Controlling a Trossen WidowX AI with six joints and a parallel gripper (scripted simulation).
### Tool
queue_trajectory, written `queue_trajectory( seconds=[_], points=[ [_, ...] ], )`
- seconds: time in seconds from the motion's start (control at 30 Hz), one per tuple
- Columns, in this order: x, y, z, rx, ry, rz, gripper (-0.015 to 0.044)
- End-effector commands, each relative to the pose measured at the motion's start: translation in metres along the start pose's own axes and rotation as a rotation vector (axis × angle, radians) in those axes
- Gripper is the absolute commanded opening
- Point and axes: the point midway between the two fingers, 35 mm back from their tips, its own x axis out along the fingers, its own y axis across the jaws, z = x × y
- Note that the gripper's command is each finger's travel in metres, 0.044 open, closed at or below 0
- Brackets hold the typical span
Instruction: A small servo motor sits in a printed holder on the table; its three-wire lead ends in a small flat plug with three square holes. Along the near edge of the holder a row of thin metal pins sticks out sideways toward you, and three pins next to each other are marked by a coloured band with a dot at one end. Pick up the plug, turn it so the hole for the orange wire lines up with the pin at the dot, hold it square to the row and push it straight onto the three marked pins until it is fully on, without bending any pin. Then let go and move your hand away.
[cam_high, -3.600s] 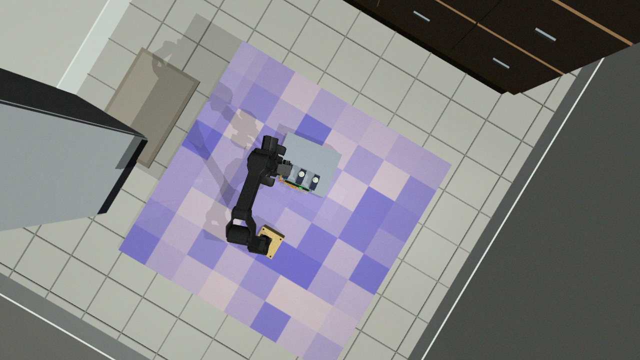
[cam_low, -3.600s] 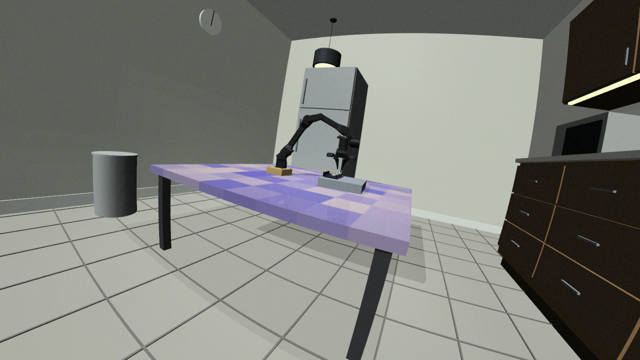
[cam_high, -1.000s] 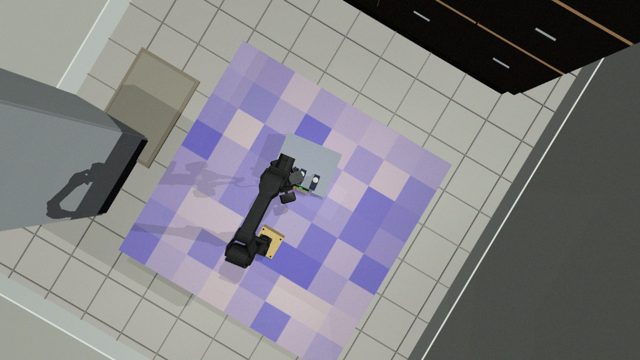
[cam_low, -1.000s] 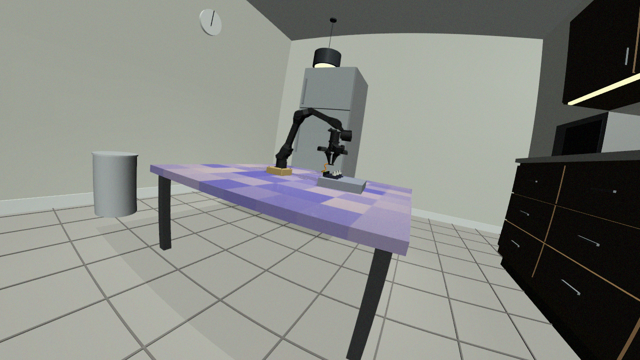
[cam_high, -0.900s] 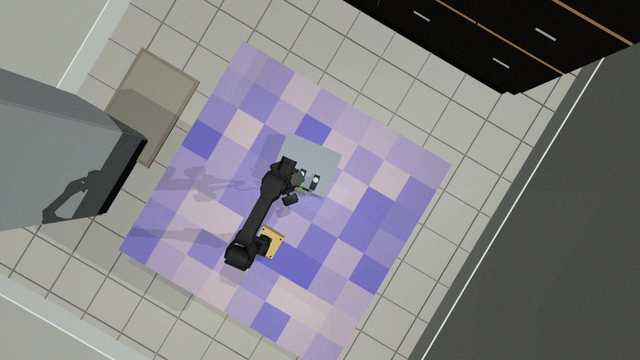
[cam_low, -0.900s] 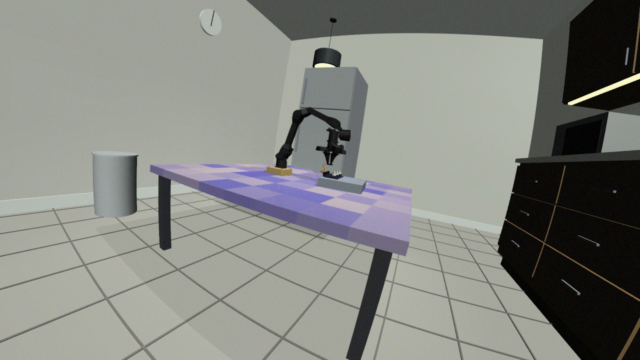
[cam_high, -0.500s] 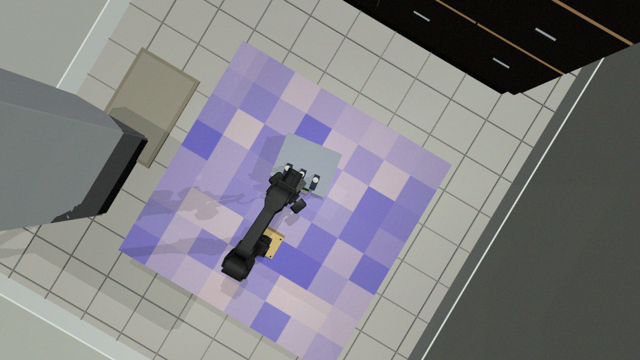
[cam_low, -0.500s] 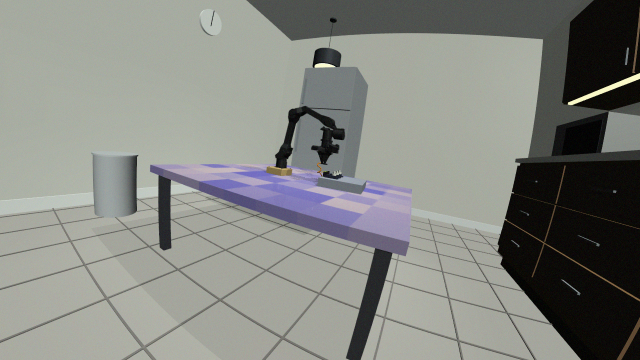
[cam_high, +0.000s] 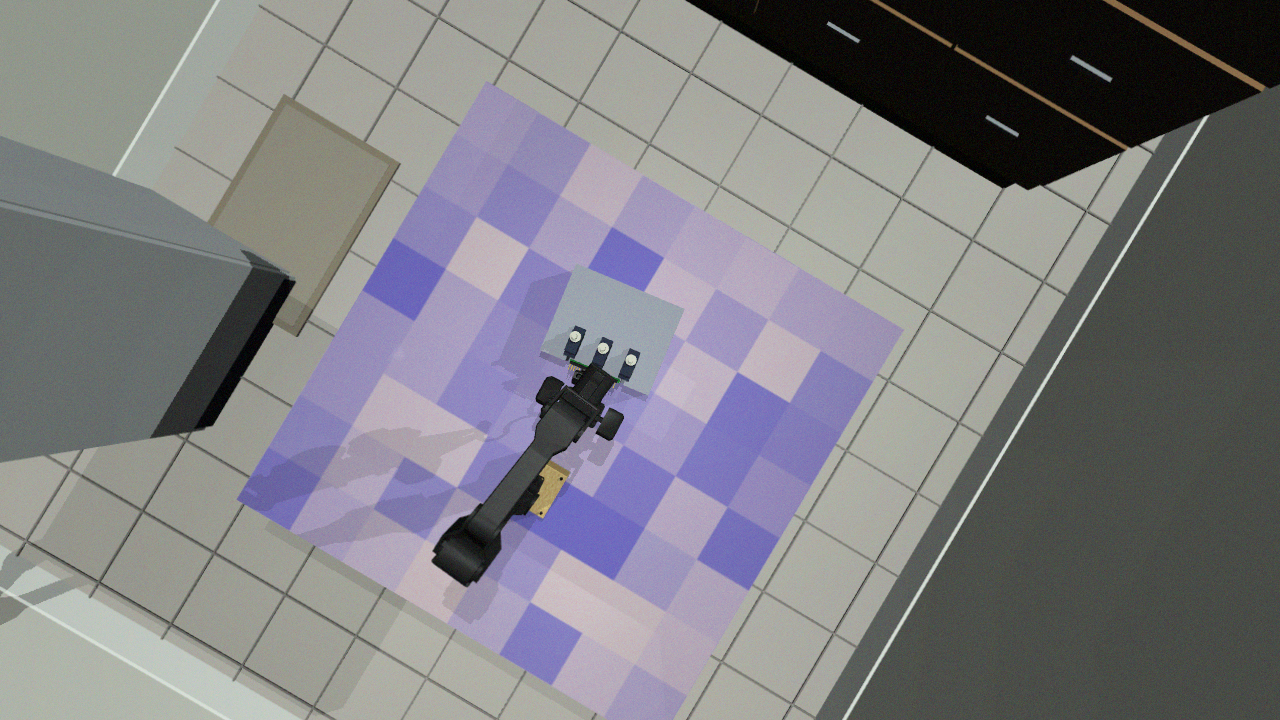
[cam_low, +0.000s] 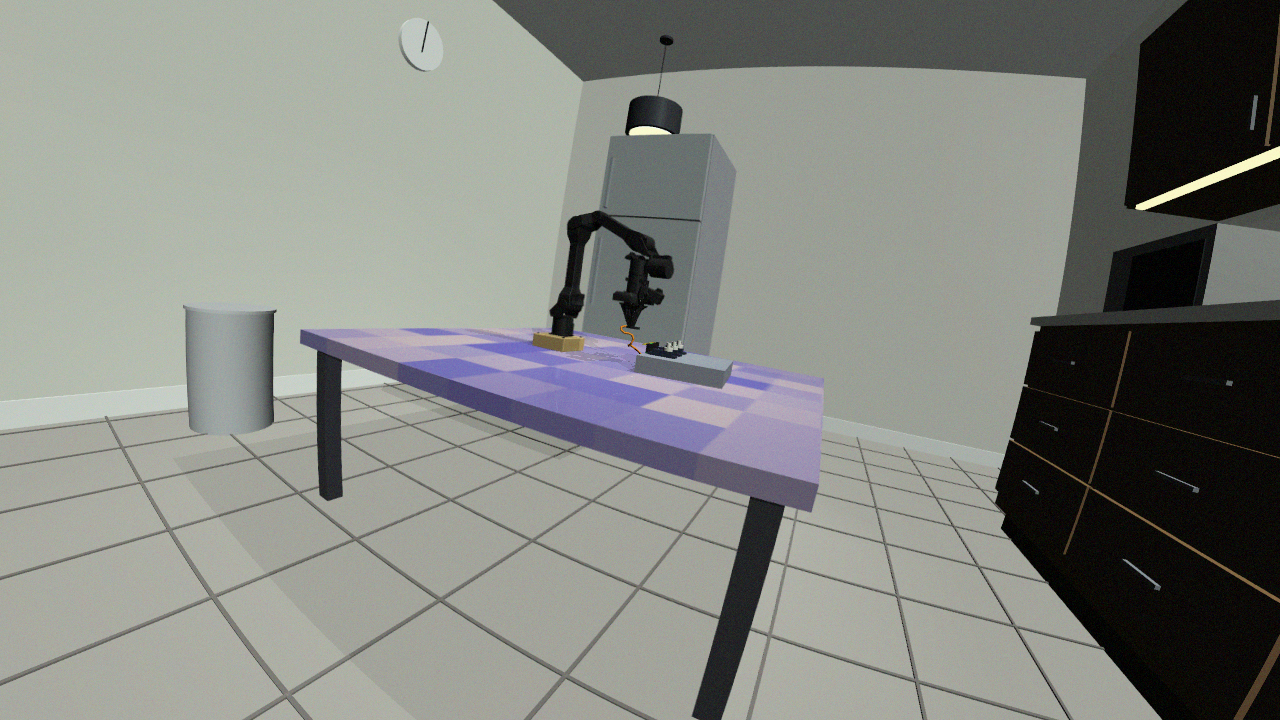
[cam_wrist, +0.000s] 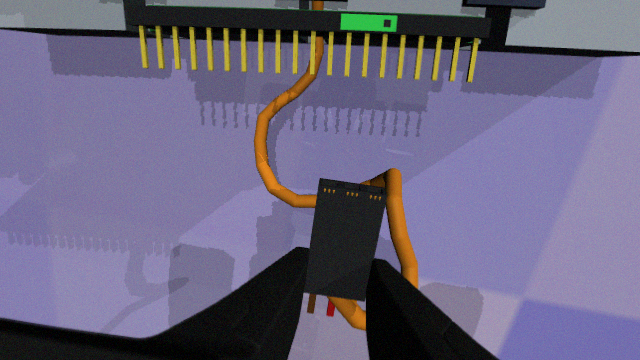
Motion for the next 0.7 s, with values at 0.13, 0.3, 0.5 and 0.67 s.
queue_trajectory(
  seconds=[0.13, 0.3, 0.5, 0.67],
  points=[
    [0.010, -0.007, -0.009, -0.092, 0.002, -0.005, 0.0000],
    [0.035, -0.007, -0.009, -0.095, 0.002, -0.005, 0.0000],
    [0.042, -0.007, -0.009, -0.096, 0.002, -0.005, 0.0000],
    [0.041, -0.005, 0.003, -0.096, 0.001, -0.005, 0.0000]
  ],
)
